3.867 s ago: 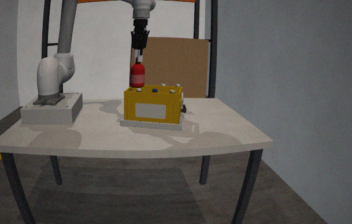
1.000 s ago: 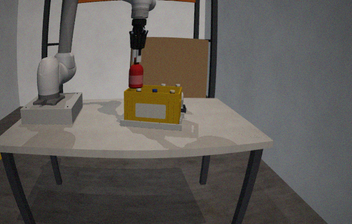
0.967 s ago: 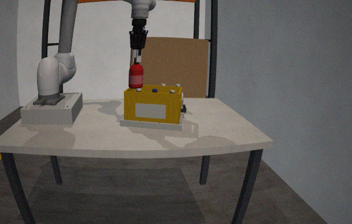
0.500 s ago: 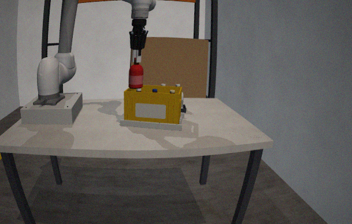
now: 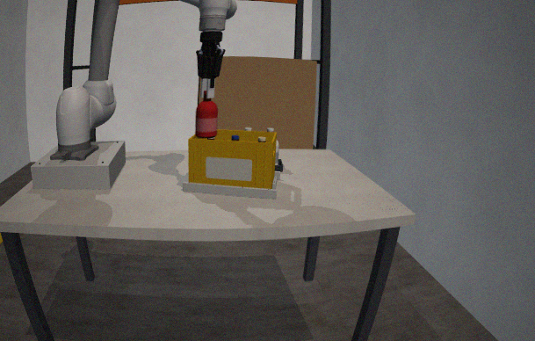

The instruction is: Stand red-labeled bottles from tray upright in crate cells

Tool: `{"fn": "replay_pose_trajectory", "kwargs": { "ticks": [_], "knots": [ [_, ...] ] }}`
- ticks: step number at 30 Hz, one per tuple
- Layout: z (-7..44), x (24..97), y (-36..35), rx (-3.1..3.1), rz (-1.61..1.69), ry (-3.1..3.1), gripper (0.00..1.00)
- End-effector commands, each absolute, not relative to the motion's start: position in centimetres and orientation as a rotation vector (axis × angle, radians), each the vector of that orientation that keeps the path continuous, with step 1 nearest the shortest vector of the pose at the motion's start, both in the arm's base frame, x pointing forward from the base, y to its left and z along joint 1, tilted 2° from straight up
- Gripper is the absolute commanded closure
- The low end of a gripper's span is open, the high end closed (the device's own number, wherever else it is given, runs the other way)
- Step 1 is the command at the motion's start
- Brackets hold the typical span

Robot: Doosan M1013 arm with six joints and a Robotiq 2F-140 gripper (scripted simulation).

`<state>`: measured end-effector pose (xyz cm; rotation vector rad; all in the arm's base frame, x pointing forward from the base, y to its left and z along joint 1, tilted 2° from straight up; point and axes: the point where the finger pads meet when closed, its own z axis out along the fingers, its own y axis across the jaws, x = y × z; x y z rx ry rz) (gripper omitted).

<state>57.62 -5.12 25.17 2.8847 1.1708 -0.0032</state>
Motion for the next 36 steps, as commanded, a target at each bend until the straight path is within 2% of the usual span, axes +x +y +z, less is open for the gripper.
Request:
{"fn": "replay_pose_trajectory", "kwargs": {
  "ticks": [1, 36],
  "knots": [
    [24.9, 57.6, -5.1, 2.885, -0.003, 1.171, 1.0],
    [22.4, 57.6, -5.2, 2.885, -0.003, 1.171, 1.0]
  ]
}}
